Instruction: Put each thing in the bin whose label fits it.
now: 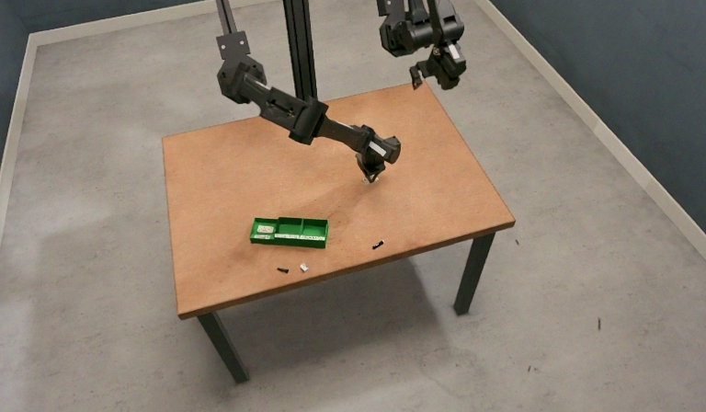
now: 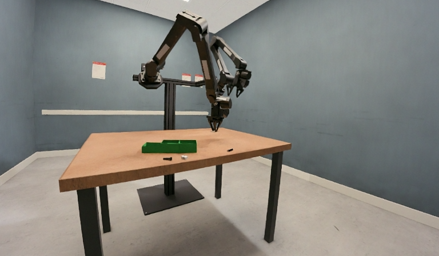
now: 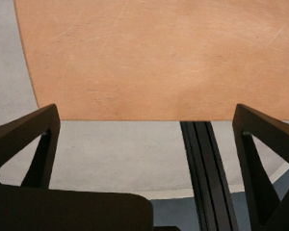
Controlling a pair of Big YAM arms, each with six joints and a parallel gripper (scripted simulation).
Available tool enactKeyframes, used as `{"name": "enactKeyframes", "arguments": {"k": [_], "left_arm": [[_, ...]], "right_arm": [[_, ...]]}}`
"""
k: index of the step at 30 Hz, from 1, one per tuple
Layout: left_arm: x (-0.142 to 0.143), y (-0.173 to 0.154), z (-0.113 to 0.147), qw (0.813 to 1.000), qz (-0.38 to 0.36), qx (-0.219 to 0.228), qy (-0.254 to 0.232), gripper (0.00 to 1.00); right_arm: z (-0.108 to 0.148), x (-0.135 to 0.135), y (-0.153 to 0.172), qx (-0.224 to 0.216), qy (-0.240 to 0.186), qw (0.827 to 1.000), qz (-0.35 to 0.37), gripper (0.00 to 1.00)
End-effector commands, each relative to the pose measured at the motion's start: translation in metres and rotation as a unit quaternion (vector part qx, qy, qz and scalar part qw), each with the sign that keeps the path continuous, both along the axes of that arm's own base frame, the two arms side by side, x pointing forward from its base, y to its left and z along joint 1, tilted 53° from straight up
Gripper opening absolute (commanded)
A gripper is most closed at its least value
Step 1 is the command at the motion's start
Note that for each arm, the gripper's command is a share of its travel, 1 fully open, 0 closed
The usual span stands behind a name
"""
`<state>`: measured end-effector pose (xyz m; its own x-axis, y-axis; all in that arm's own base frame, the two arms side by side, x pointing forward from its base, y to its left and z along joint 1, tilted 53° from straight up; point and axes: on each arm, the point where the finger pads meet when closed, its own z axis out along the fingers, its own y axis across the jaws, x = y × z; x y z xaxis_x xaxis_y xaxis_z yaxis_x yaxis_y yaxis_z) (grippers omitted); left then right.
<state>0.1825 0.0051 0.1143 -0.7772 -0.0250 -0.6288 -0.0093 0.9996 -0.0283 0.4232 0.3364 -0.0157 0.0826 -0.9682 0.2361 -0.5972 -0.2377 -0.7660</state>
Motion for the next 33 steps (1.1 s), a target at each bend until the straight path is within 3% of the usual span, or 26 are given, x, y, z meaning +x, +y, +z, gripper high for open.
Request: {"name": "enactKeyframes", "arguments": {"k": [1, 30, 33], "left_arm": [[0.004, 0.001, 0.027, 1.0, 0.002, 0.001, -0.024, 1.0], [0.004, 0.001, 0.027, 1.0, 0.002, 0.001, -0.024, 1.0], [0.004, 0.001, 0.027, 1.0, 0.002, 0.001, -0.024, 1.0]], "right_arm": [[0.002, -0.001, 0.004, 0.001, -0.001, 1.0, 0.002, 0.2], [0.002, -0.006, 0.011, 0.002, 0.001, 1.0, 0.007, 0.2], [0.013, -0.01, 0.014, 0.009, -0.005, 1.0, 0.007, 0.2]]}}
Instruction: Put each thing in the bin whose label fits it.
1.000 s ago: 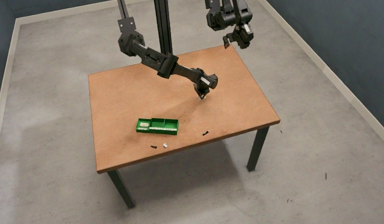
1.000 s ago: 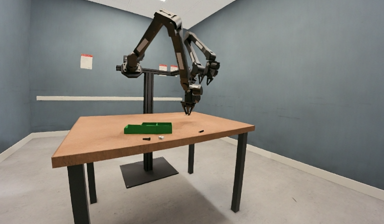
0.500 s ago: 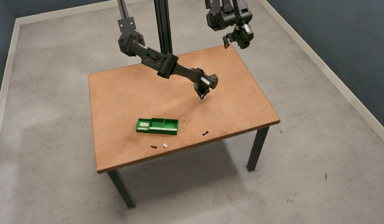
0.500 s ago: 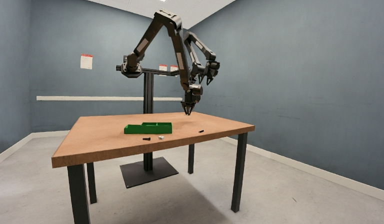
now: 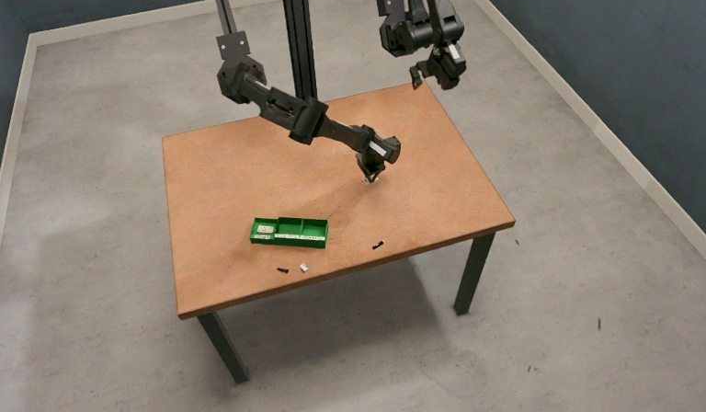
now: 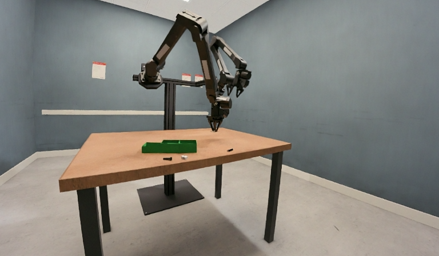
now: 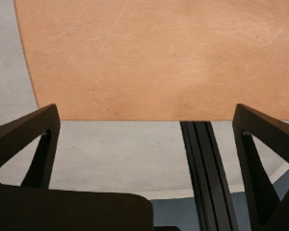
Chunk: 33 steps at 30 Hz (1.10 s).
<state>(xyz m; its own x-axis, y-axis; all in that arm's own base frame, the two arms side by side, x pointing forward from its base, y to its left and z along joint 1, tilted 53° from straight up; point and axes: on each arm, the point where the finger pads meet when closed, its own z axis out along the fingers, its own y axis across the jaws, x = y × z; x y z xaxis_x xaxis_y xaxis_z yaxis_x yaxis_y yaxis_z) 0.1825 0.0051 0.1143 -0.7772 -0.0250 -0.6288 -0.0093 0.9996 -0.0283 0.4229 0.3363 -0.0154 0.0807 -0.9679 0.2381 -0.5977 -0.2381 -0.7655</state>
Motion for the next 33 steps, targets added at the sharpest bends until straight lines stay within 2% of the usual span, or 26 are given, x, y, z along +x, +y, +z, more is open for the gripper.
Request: {"name": "enactKeyframes", "arguments": {"k": [1, 3, 4, 9, 11, 12, 13, 26, 28, 33], "left_arm": [[0.004, 0.001, 0.027, 1.0, 0.002, 0.001, -0.024, 1.0], [0.004, 0.001, 0.027, 1.0, 0.002, 0.001, -0.024, 1.0], [0.004, 0.001, 0.027, 1.0, 0.002, 0.001, -0.024, 1.0], [0.004, 0.001, 0.027, 1.0, 0.002, 0.001, -0.024, 1.0], [0.004, 0.001, 0.027, 1.0, 0.002, 0.001, -0.024, 1.0], [0.004, 0.001, 0.027, 1.0, 0.002, 0.001, -0.024, 1.0], [0.004, 0.001, 0.027, 1.0, 0.002, 0.001, -0.024, 1.0], [0.004, 0.001, 0.027, 1.0, 0.002, 0.001, -0.024, 1.0], [0.004, 0.001, 0.027, 1.0, 0.002, 0.001, -0.024, 1.0], [0.004, 0.001, 0.027, 1.0, 0.002, 0.001, -0.024, 1.0]], "right_arm": [[0.011, -0.014, 0.01, 0.006, -0.002, 1.0, 0.008, 0.2], [0.013, -0.013, 0.012, 0.008, -0.003, 1.0, 0.009, 0.2], [0.014, 0.001, -0.008, 0.008, -0.007, 1.0, -0.002, 0.2], [0.02, 0.001, -0.038, 0.006, -0.006, 1.0, -0.002, 0.2], [0.02, 0.001, -0.038, 0.006, -0.006, 1.0, -0.002, 0.2], [0.013, 0.0, -0.045, 0.0, -0.001, 1.0, -0.002, 0.2], [0.022, 0.002, -0.05, 0.006, -0.006, 1.0, -0.002, 0.2], [0.036, 0.003, -0.127, 0.003, -0.006, 1.0, -0.001, 0.2], [0.036, 0.003, -0.127, 0.003, -0.006, 1.0, -0.001, 0.2], [0.042, 0.004, -0.157, 0.002, -0.005, 1.0, -0.001, 0.2]]}}
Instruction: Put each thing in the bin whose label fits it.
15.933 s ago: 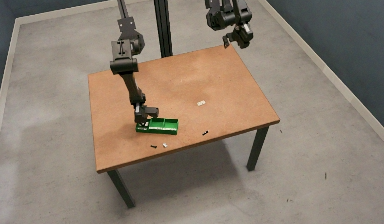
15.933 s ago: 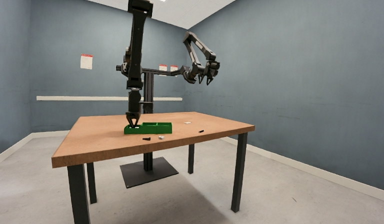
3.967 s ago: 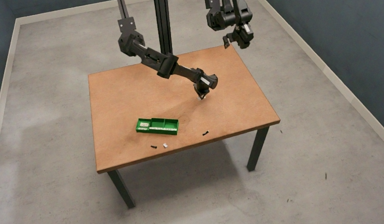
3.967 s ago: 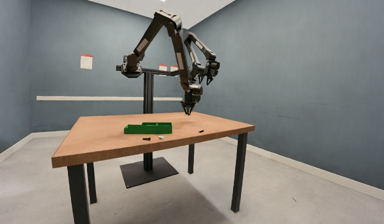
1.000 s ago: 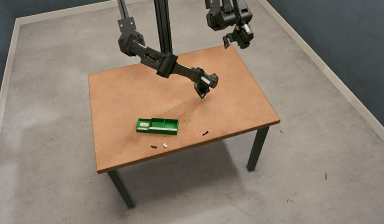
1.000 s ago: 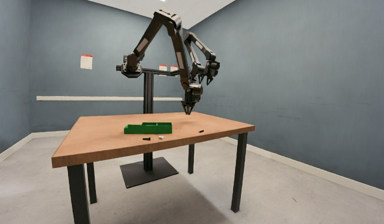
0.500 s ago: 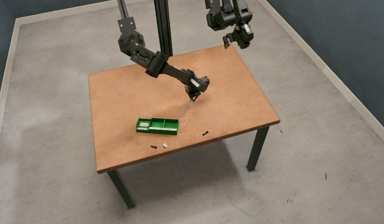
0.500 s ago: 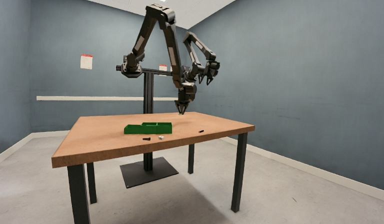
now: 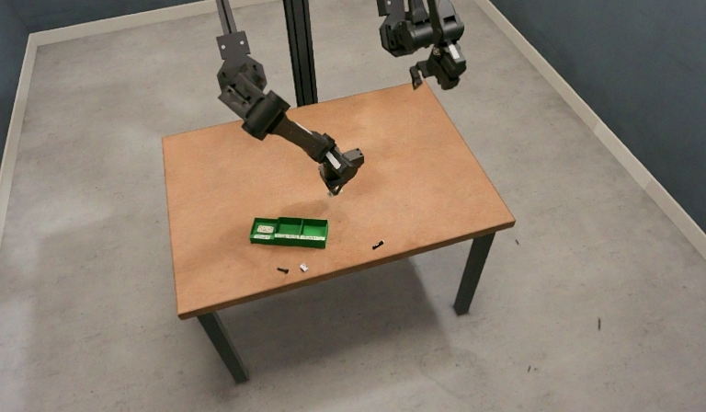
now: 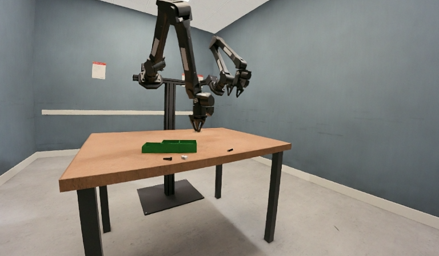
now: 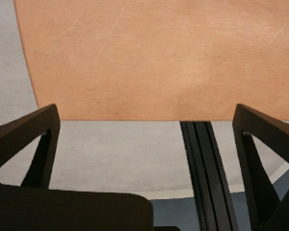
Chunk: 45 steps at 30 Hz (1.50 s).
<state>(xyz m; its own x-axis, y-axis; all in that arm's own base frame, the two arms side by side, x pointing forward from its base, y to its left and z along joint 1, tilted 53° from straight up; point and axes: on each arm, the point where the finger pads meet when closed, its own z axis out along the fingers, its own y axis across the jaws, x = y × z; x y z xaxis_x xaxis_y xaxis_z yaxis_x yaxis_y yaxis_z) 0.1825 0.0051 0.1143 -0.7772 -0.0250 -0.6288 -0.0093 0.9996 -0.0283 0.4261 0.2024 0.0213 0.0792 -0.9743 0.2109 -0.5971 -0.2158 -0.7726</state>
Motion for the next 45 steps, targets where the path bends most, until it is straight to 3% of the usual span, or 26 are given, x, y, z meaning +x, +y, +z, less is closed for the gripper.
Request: {"name": "enactKeyframes", "arguments": {"k": [1, 27, 29, 30, 34, 39, 41, 45], "left_arm": [[0.004, 0.001, 0.027, 1.0, 0.002, 0.001, -0.024, 1.0], [0.004, 0.001, 0.027, 1.0, 0.002, 0.001, -0.024, 1.0], [0.004, 0.001, 0.027, 1.0, 0.002, 0.001, -0.024, 1.0], [0.004, 0.001, 0.027, 1.0, 0.002, 0.001, -0.024, 1.0], [0.004, 0.001, 0.027, 1.0, 0.002, 0.001, -0.024, 1.0], [0.004, 0.001, 0.027, 1.0, 0.002, 0.001, -0.024, 1.0], [0.004, 0.001, 0.027, 1.0, 0.002, 0.001, -0.024, 1.0], [0.004, 0.001, 0.027, 1.0, 0.002, 0.001, -0.024, 1.0]], "right_arm": [[0.006, 0.001, -0.029, -0.012, -0.005, 1.0, 0.0, 0.2], [0.03, 0.002, -0.168, -0.017, 0.007, 1.0, 0.001, 0.2], [0.03, 0.002, -0.168, -0.017, 0.007, 1.0, 0.001, 0.2], [0.022, 0.005, -0.173, 0.005, 0.016, 1.0, -0.018, 0.2], [0.042, 0.011, -0.196, 0.087, -0.01, 0.993, -0.075, 0.2], [0.054, 0.017, -0.225, 0.152, -0.021, 0.981, -0.116, 0.2], [0.045, 0.016, -0.236, 0.176, -0.017, 0.975, -0.136, 0.2], [0.06, 0.018, -0.257, 0.211, -0.027, 0.963, -0.167, 0.2]]}}
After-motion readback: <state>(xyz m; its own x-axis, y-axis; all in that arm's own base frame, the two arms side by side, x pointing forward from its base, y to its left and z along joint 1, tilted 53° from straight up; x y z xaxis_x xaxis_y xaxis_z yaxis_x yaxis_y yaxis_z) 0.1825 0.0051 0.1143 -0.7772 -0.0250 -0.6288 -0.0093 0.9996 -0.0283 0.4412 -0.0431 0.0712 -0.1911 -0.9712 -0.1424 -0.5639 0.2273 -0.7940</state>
